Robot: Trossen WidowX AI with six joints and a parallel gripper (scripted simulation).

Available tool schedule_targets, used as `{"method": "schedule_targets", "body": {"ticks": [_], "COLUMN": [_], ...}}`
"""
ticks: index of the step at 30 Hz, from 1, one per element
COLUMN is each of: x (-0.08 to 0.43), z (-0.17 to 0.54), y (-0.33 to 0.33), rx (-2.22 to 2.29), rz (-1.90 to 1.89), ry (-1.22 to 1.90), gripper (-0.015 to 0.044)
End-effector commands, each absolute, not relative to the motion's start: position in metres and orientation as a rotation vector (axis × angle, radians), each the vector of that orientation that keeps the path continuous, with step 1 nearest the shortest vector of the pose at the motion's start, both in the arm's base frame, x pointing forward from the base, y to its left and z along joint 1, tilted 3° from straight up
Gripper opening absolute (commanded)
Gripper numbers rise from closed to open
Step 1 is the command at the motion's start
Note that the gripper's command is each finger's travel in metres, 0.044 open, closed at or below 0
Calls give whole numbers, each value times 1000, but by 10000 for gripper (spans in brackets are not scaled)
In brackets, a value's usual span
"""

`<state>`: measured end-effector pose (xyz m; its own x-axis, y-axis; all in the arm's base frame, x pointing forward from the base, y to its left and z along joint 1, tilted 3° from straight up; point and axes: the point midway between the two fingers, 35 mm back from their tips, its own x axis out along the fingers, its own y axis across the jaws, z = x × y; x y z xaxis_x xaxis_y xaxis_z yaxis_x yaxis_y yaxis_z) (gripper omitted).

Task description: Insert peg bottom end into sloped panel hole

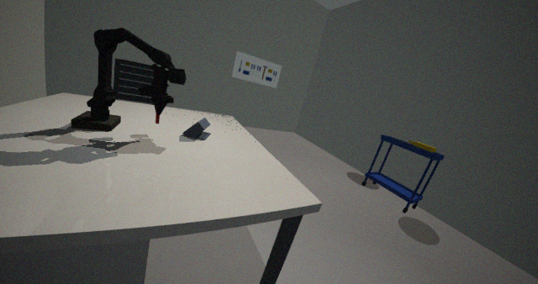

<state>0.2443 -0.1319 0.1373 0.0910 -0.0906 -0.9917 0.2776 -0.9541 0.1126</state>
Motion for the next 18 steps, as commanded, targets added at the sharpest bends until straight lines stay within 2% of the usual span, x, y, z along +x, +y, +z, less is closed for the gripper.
{"method": "schedule_targets", "body": {"ticks": [1,18], "x": [246,261], "z": [135,133], "y": [-130,-120], "rx": [2077,2005], "rz": [-1922,-1811], "ry": [191,197], "gripper": [0,0]}}
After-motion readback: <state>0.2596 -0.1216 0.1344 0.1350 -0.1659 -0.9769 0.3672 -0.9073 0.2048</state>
